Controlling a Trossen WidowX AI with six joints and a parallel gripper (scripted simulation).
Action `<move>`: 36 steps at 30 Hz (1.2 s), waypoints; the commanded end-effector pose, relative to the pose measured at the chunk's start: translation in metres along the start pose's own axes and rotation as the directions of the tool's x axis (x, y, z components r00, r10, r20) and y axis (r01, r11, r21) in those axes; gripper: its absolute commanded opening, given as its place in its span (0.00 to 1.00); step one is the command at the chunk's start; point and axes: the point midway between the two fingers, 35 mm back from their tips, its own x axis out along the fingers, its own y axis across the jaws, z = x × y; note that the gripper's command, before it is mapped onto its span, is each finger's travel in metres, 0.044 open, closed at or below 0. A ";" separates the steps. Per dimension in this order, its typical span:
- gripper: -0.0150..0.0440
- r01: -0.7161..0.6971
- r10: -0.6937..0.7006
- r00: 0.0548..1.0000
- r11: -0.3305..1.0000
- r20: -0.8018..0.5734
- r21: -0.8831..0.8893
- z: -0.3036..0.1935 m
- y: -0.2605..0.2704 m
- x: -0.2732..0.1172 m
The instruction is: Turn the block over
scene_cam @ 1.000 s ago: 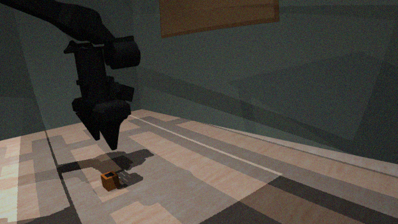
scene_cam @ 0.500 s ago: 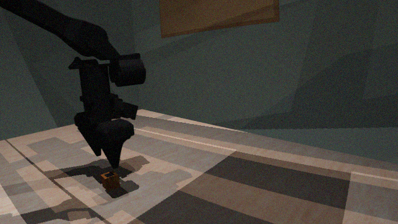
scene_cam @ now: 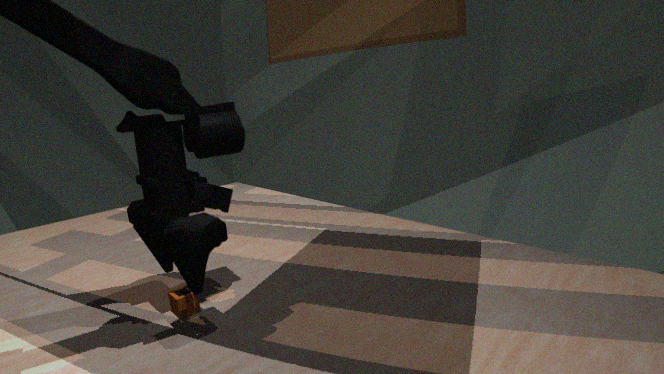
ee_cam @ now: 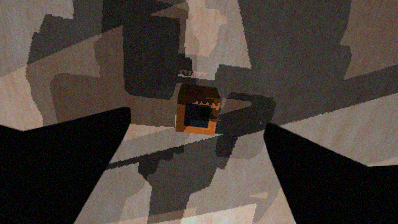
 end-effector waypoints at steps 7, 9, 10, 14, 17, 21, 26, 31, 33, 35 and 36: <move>1.00 -0.001 0.001 1.000 1.000 -0.015 -0.005 -0.002 0.000 0.021; 1.00 -0.001 0.001 1.000 1.000 -0.015 -0.005 -0.002 0.000 0.025; 1.00 -0.001 0.001 1.000 1.000 -0.015 -0.005 -0.002 0.000 0.026; 1.00 -0.001 0.001 1.000 1.000 -0.015 -0.005 -0.002 0.000 0.032; 0.96 -0.001 0.001 1.000 1.000 -0.015 -0.005 -0.002 0.000 0.032; 0.78 -0.001 0.001 1.000 1.000 -0.015 -0.005 -0.002 0.000 0.032; 0.56 -0.001 0.001 1.000 1.000 -0.015 -0.005 -0.002 0.000 0.032; 0.43 -0.001 0.001 1.000 1.000 -0.015 -0.005 -0.002 0.000 0.032; 0.41 -0.001 0.001 1.000 1.000 -0.015 -0.005 -0.002 0.000 0.032; 0.39 -0.001 0.001 1.000 1.000 -0.015 -0.005 -0.002 0.000 0.032; 0.38 -0.001 0.001 1.000 1.000 -0.015 -0.005 -0.002 0.000 0.032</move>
